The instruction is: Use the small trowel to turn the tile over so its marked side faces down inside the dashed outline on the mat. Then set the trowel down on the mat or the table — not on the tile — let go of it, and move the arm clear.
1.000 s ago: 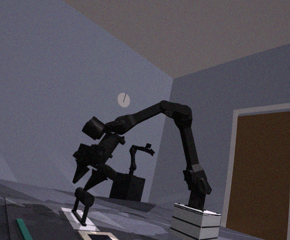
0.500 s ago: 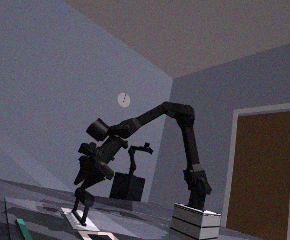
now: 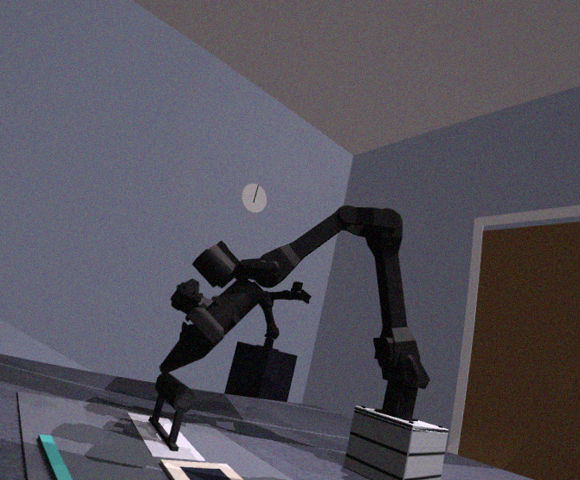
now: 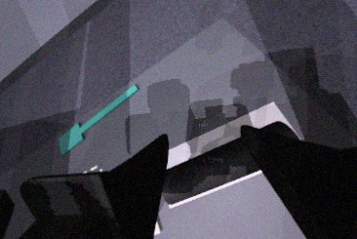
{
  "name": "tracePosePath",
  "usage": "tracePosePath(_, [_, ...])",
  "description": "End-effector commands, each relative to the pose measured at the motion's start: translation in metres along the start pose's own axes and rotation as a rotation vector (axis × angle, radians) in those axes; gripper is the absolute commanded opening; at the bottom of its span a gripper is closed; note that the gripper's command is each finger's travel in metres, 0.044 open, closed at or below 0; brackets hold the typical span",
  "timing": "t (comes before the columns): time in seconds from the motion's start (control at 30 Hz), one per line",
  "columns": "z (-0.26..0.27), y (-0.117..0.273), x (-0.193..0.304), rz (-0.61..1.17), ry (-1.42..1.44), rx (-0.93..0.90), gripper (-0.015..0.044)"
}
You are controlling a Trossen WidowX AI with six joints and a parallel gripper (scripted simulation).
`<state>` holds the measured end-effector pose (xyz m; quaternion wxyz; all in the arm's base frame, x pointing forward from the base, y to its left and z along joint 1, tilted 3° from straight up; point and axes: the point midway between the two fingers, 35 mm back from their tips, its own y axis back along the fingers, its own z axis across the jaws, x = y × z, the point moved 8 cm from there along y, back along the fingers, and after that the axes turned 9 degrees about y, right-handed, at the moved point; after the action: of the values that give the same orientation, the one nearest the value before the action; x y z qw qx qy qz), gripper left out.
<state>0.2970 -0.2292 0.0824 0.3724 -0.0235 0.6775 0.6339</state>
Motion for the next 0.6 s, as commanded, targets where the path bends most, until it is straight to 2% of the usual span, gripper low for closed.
tracePosePath(0.0, [0.001,0.003,0.005,-0.047,-0.146,-0.016,0.0300])
tracePosePath(0.57, [-0.009,0.013,0.029,-0.209,-0.620,-0.091,0.0300])
